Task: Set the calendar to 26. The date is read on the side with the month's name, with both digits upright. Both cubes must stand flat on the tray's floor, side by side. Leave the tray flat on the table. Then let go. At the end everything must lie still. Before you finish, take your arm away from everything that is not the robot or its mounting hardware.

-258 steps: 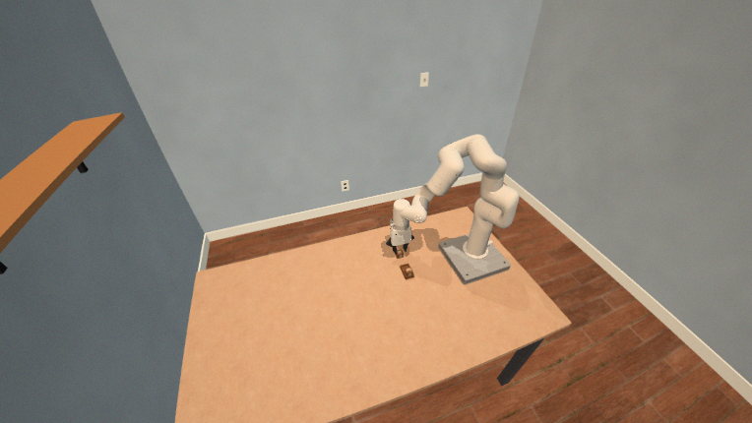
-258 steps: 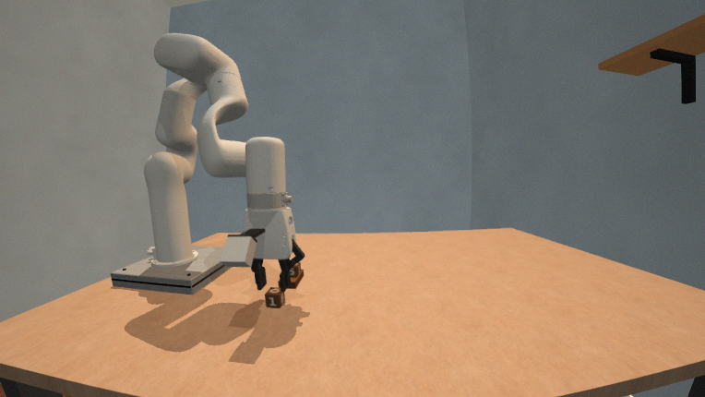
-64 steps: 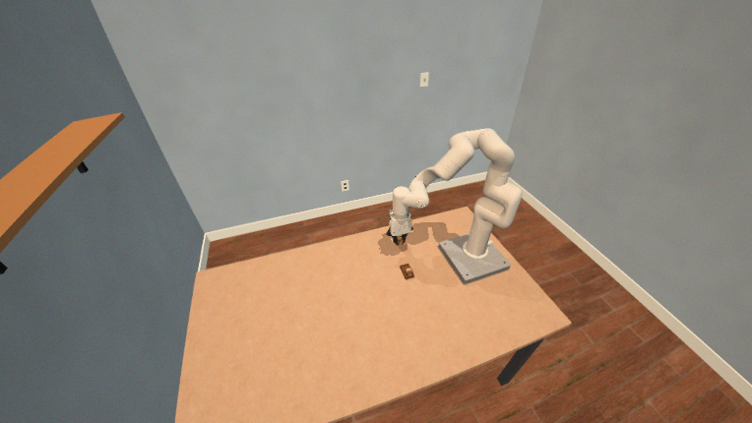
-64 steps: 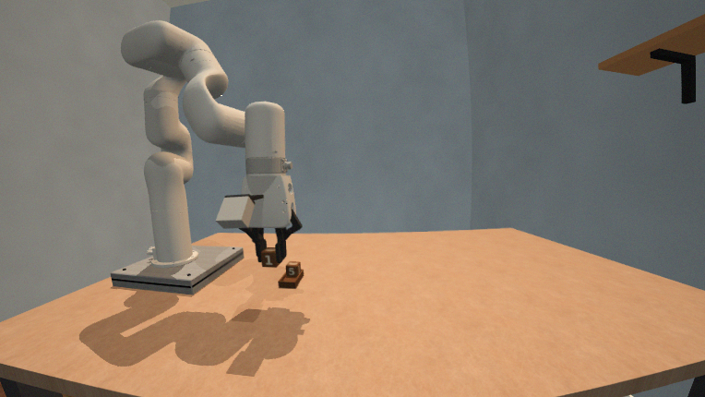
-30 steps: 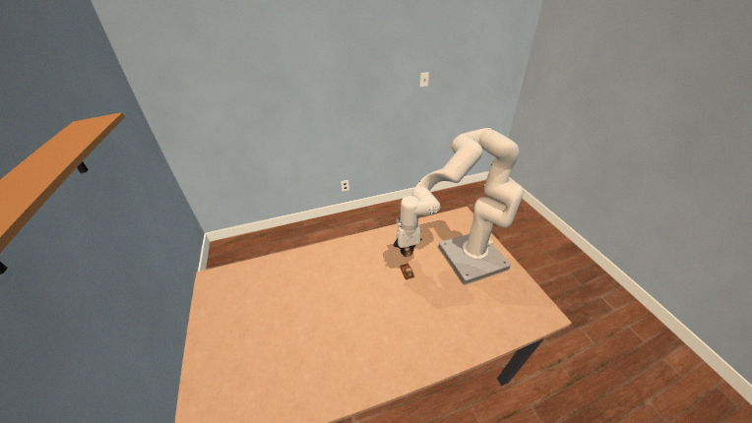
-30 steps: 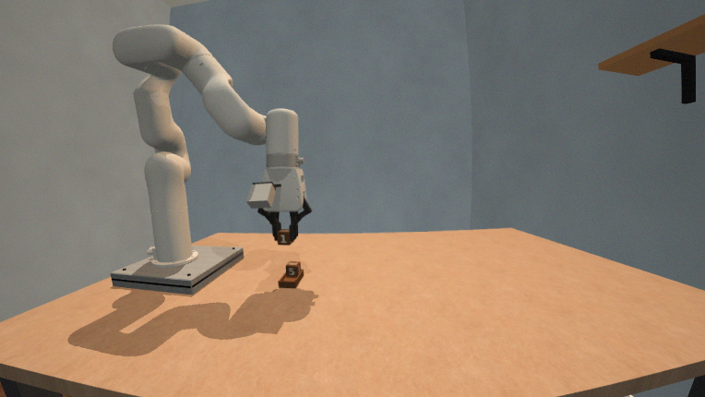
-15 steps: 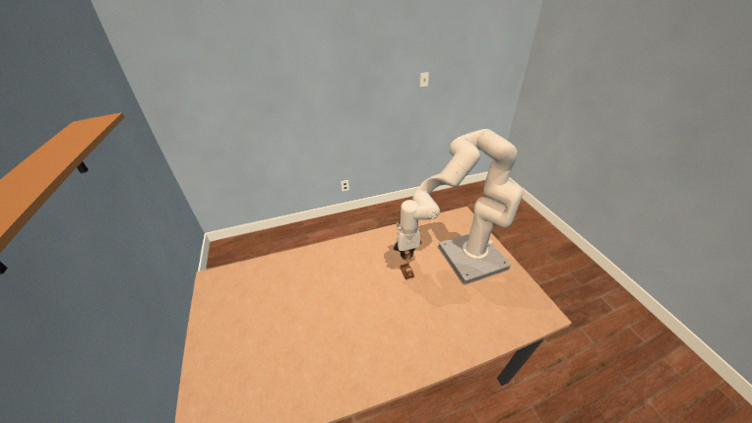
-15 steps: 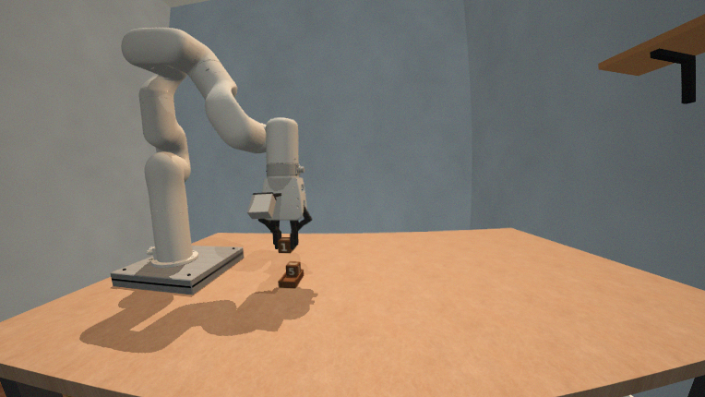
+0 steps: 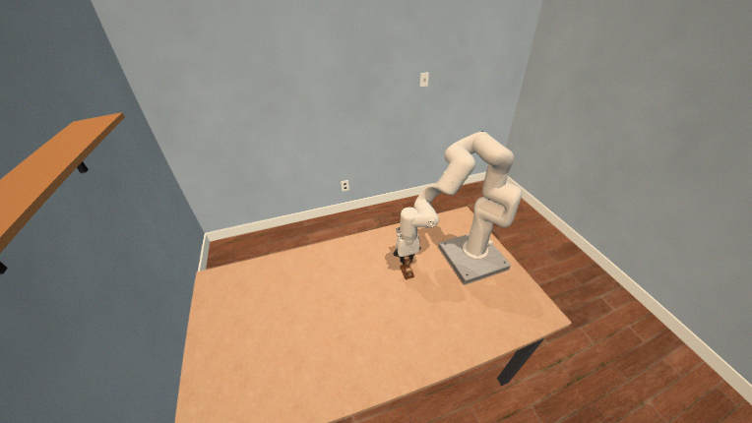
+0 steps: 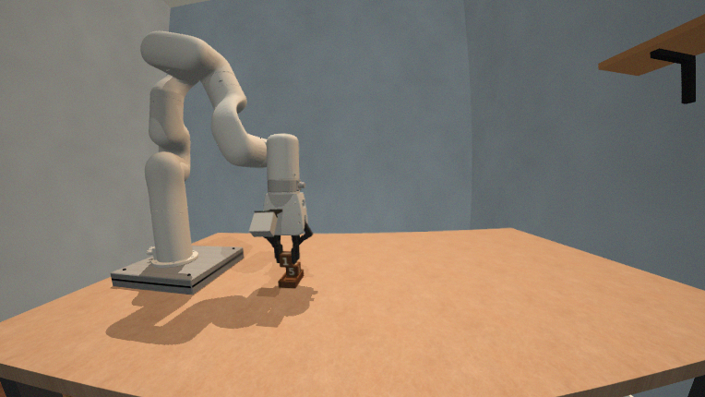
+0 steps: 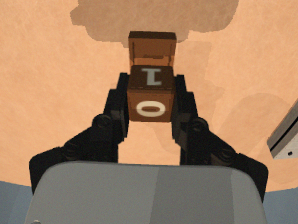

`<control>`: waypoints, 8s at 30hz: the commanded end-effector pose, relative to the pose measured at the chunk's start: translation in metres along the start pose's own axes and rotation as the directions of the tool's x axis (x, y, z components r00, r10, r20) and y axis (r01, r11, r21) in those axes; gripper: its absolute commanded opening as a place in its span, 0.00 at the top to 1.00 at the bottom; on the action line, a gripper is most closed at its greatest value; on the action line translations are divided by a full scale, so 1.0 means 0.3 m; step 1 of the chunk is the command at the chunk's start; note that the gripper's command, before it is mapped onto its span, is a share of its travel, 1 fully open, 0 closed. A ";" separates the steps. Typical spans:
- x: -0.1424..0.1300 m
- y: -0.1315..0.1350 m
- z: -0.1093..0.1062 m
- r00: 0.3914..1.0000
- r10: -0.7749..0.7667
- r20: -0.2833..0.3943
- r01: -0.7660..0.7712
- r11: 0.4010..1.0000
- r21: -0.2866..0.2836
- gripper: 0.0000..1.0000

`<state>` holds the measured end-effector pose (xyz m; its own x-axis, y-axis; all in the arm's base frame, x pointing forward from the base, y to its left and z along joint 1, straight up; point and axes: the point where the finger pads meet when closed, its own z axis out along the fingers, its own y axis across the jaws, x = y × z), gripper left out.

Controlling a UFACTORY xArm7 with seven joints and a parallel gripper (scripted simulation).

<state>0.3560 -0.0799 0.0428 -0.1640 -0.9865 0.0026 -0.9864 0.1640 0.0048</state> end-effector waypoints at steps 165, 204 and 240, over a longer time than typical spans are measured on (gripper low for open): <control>-0.001 -0.007 0.136 1.000 0.000 0.003 0.000 1.000 0.003 0.71; -0.001 -0.007 0.136 1.000 0.000 0.003 0.000 1.000 0.003 0.71; -0.001 -0.007 0.136 1.000 0.000 0.003 0.000 1.000 0.003 0.67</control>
<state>0.3565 -0.0797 0.0009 -0.1635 -0.9865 0.0003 -0.9865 0.1635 0.0049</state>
